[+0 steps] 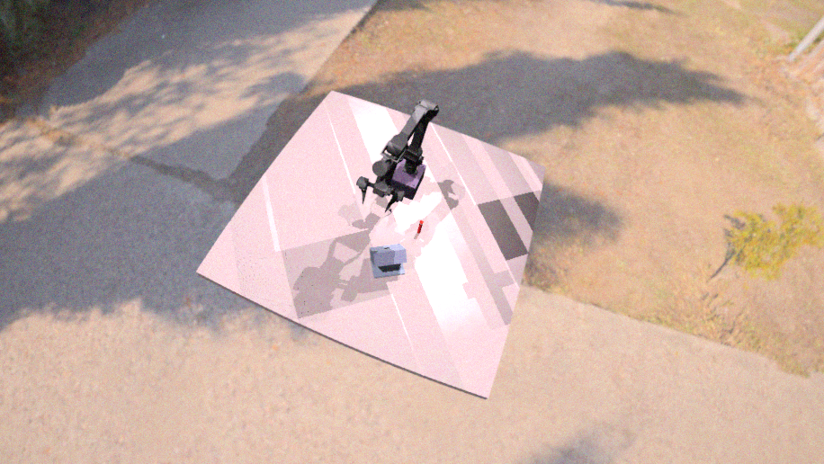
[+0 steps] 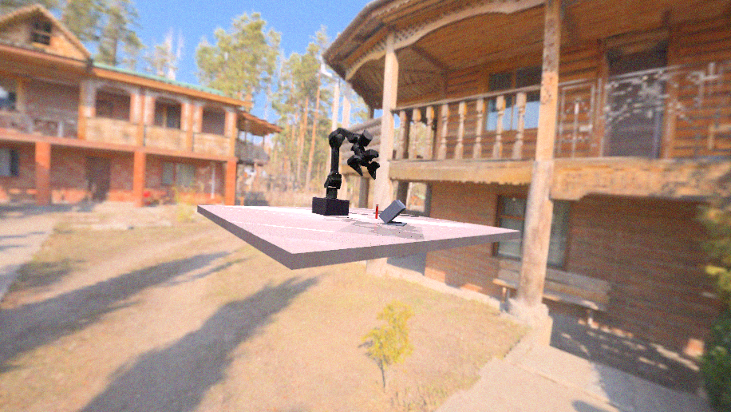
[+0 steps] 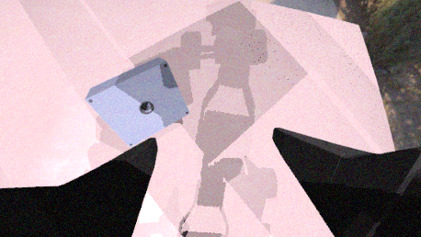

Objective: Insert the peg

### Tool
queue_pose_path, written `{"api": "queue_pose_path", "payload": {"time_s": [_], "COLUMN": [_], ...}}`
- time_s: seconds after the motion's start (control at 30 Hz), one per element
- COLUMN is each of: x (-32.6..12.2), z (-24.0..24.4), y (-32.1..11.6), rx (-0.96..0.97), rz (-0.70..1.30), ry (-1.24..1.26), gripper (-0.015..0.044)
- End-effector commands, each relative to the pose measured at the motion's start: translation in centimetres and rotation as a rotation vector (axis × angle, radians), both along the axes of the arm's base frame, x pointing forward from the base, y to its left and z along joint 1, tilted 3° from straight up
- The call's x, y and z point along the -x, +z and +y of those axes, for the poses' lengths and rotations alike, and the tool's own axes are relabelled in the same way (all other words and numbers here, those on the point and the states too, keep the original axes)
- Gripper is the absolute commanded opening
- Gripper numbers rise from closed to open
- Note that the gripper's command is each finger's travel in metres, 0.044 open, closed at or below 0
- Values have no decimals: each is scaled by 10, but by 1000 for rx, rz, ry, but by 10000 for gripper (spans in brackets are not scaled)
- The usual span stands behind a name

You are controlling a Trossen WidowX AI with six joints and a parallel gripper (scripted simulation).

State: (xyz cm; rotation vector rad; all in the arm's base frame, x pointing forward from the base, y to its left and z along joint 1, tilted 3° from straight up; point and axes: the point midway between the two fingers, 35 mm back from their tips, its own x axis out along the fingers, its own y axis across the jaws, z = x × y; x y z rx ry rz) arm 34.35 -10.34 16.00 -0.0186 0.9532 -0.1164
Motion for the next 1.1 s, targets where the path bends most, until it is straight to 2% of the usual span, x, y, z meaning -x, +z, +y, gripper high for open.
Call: {"api": "queue_pose_path", "payload": {"time_s": [0.0, 0.53, 1.07], "x": [-2, 2, 24], "z": [13, 83, 146], "y": [-10, -48, -80], "rx": [-9, -33, -23], "rz": [43, 230, 415], "ry": [34, 227, 409], "gripper": [440, 440, 440]}}
